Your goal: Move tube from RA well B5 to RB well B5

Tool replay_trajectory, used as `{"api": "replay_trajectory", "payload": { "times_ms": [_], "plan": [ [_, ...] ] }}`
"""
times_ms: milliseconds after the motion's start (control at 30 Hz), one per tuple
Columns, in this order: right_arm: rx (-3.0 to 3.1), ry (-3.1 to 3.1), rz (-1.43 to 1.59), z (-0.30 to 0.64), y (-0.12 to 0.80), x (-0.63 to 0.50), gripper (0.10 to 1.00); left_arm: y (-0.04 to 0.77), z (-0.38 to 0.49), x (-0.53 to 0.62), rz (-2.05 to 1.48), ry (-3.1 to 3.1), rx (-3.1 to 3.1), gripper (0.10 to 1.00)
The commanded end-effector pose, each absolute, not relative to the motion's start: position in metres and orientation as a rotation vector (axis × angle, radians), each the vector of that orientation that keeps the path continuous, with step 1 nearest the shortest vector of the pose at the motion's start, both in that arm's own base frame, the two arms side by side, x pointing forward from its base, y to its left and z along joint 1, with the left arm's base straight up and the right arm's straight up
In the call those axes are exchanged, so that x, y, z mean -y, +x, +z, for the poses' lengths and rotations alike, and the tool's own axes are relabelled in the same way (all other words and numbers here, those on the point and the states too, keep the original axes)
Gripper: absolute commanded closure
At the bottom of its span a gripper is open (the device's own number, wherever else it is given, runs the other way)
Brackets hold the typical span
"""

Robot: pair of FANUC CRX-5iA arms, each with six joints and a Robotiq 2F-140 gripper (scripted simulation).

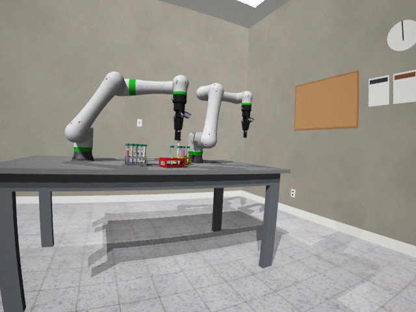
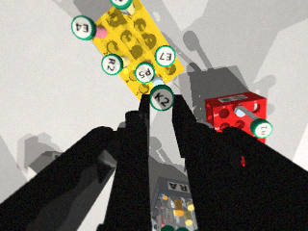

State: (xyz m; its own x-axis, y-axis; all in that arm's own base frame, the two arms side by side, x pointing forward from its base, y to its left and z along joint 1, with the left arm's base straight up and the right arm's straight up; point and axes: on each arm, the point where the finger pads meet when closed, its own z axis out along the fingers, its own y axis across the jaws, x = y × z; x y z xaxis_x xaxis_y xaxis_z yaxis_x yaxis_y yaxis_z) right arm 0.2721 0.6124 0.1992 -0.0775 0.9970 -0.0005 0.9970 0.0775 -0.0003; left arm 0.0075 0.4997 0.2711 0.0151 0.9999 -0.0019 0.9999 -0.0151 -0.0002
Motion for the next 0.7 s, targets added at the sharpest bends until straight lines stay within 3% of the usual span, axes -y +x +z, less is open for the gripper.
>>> {"api": "replay_trajectory", "payload": {
  "times_ms": [0, 667],
  "plan": [
    [-2.306, 2.134, 0.003, 0.1999, 0.2724, -0.6127, 0.999, 0.0076, 0.2720, -0.4999, 0.000, 2.238, -2.205, 0.999],
    [-2.306, 2.134, 0.003, 0.1939, 0.2724, -0.6127, 0.999, 0.0076, 0.2720, -0.4999, 0.000, 2.238, -2.205, 0.999]
  ]
}}
